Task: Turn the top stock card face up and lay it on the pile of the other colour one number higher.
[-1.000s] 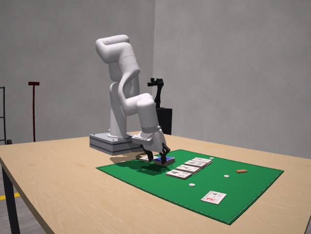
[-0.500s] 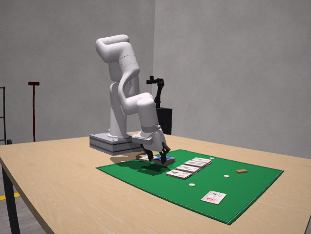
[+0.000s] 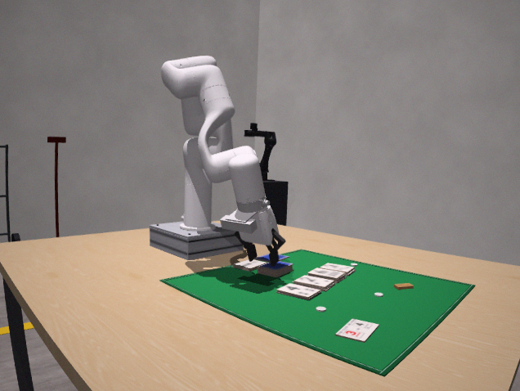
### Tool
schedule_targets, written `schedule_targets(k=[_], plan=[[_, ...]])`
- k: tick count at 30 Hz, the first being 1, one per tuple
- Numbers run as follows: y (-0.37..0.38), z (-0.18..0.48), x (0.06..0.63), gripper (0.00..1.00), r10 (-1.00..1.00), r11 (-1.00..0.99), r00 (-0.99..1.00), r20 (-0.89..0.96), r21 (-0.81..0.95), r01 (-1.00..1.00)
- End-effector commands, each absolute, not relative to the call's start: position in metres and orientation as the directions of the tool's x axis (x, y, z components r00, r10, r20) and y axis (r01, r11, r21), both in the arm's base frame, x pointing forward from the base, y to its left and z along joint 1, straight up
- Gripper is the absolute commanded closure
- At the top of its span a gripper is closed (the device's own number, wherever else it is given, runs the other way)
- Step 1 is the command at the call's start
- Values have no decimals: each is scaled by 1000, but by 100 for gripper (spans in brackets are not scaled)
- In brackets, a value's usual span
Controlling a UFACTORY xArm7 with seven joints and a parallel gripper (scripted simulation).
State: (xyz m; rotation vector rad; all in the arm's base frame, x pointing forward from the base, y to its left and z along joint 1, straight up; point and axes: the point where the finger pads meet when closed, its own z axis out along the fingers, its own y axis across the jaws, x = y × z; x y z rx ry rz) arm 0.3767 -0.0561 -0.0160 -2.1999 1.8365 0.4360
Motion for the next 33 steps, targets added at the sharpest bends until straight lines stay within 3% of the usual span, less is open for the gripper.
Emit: schedule_targets(k=[1, 33], plan=[[-57, 0, 378, 26, -912, -180, 166, -376, 2, -984], [-57, 59, 378, 26, -912, -180, 166, -376, 2, -984]])
